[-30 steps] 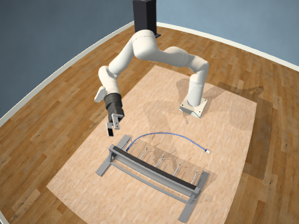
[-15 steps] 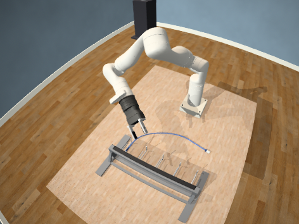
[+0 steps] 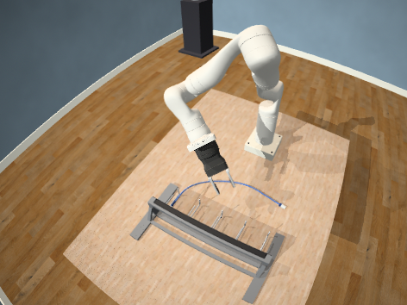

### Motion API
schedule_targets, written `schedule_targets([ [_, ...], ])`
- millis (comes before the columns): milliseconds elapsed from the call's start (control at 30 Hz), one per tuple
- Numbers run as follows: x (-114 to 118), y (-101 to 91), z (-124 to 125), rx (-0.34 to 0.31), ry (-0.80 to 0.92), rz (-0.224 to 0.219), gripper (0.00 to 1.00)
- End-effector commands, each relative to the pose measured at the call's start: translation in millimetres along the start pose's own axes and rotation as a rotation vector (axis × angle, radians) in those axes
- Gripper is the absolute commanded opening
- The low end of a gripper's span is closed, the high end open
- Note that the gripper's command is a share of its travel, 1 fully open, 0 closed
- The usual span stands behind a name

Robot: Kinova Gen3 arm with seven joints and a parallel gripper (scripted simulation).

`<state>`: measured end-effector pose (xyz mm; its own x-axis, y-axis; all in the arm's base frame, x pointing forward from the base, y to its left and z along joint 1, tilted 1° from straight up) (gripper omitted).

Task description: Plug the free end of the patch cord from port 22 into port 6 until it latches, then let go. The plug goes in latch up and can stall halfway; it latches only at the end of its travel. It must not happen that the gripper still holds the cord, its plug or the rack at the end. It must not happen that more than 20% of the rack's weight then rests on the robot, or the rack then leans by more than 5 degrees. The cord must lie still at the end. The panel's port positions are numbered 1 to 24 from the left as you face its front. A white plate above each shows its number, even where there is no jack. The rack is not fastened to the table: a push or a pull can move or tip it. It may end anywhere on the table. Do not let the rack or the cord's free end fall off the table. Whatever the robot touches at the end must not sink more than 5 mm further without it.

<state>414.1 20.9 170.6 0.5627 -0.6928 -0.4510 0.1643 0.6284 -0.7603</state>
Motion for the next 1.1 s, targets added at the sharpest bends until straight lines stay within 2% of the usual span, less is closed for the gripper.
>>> schedule_targets([
  [0, -36.2, 20.5, 5.0, -0.052, -0.093, 0.008, 1.0],
  [300, -78.2, 62.6, -22.3, -0.232, -0.258, -0.079, 1.0],
  [367, -78.2, 62.6, -22.3, -0.232, -0.258, -0.079, 1.0],
  [733, -125.1, 110.0, -53.7, -0.432, -0.441, -0.175, 1.0],
  [867, -138.9, 123.7, -63.2, -0.49, -0.495, -0.205, 1.0],
  [933, -138.9, 123.7, -63.2, -0.49, -0.495, -0.205, 1.0],
  [1067, -151.2, 136.5, -71.7, -0.542, -0.542, -0.229, 1.0],
])
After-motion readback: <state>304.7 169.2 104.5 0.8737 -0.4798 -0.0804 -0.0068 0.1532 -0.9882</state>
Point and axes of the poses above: the point where the finger pads meet when closed, its own y axis out along the fingers, its own x axis across the jaws, z = x × y, the point moved 3 cm from there along -y, back along the fingers, and after that the axes turned 14 degrees about y, right-handed, at the moved point
